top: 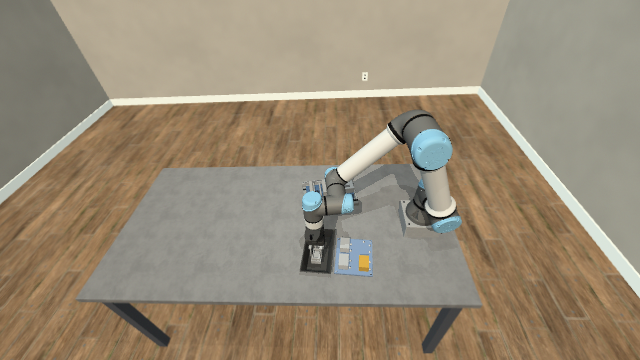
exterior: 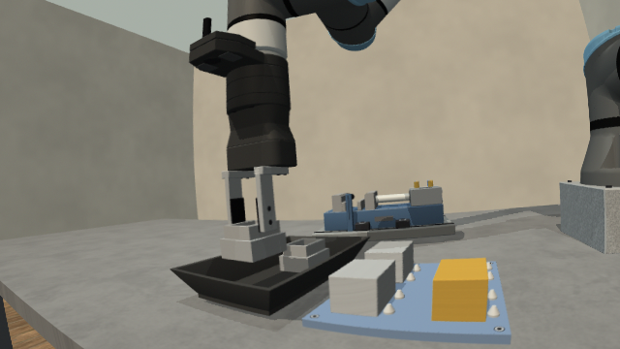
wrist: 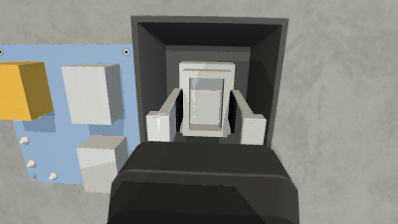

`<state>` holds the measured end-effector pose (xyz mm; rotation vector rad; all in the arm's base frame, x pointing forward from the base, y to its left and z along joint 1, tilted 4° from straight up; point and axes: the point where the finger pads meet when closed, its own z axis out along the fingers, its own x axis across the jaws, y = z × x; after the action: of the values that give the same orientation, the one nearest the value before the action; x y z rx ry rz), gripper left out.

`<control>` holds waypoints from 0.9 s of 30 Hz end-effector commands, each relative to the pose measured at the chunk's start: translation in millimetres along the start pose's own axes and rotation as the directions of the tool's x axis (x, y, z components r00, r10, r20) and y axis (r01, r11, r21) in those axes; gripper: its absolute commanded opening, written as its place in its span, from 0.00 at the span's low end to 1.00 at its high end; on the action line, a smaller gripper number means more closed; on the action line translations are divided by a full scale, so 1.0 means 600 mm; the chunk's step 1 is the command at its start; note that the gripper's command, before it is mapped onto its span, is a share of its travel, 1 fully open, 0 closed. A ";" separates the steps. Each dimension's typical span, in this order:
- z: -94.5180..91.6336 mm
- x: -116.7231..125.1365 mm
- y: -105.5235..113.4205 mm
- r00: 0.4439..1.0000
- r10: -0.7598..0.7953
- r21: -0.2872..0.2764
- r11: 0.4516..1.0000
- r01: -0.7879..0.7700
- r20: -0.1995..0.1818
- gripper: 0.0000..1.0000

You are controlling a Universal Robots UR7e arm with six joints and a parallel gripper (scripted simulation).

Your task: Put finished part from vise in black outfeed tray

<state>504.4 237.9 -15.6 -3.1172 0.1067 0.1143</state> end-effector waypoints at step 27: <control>0.043 0.001 -0.001 1.000 0.000 0.001 1.000 0.000 -0.002 0.00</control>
<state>502.9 238.7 -40.7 -3.1171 0.1067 0.1138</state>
